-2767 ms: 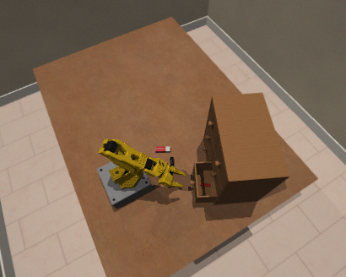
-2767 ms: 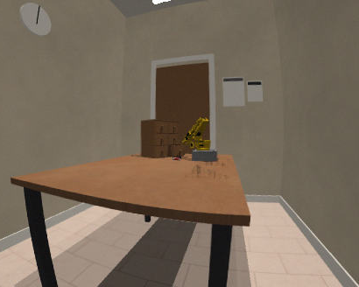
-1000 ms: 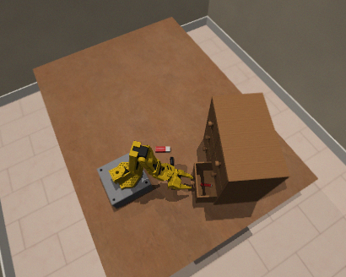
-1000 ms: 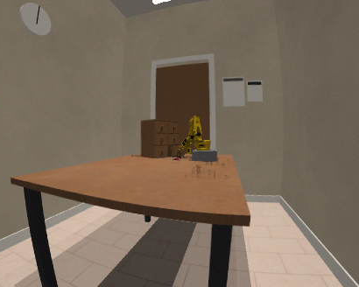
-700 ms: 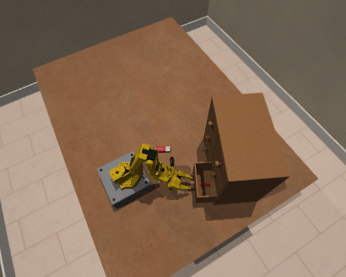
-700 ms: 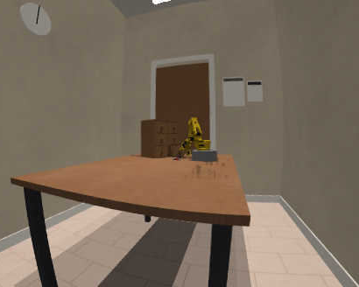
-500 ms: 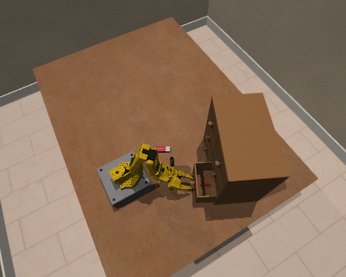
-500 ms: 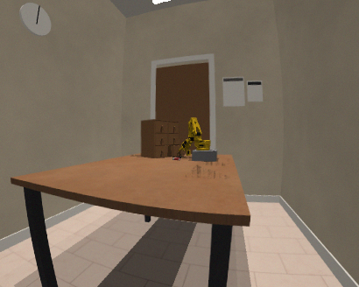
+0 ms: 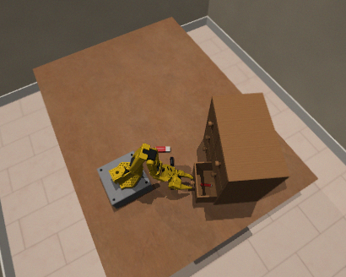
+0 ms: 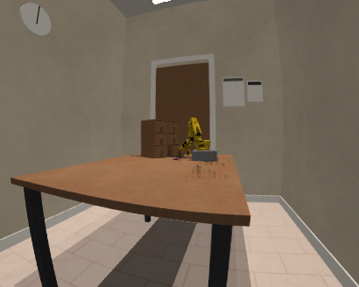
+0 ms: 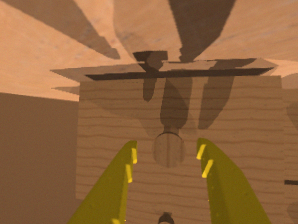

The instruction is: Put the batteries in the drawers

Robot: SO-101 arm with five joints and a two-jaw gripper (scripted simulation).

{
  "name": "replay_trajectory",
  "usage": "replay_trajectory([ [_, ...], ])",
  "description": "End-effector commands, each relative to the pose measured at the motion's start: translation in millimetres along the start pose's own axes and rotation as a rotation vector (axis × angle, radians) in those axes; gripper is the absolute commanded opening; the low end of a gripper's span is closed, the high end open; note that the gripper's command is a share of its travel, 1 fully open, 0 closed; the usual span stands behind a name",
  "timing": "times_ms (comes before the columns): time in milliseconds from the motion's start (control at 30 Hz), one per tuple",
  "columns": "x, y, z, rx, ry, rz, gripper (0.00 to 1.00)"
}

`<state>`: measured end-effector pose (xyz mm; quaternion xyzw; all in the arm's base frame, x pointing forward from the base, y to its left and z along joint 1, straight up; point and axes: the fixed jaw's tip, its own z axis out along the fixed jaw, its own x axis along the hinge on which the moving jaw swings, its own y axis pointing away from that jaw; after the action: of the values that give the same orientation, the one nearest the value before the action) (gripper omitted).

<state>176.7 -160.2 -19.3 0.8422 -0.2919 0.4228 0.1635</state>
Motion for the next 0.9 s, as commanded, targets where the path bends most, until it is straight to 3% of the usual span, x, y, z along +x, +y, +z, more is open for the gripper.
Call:
replay_trajectory([
  [0, 0.5, -2.5, 1.1, 0.008, 0.005, 0.005, 0.21],
  [567, 0.5, -2.7, 1.3, 0.009, 0.005, 0.004, 0.21],
  [867, 0.5, -2.7, 1.3, 0.009, 0.005, 0.004, 0.15],
])
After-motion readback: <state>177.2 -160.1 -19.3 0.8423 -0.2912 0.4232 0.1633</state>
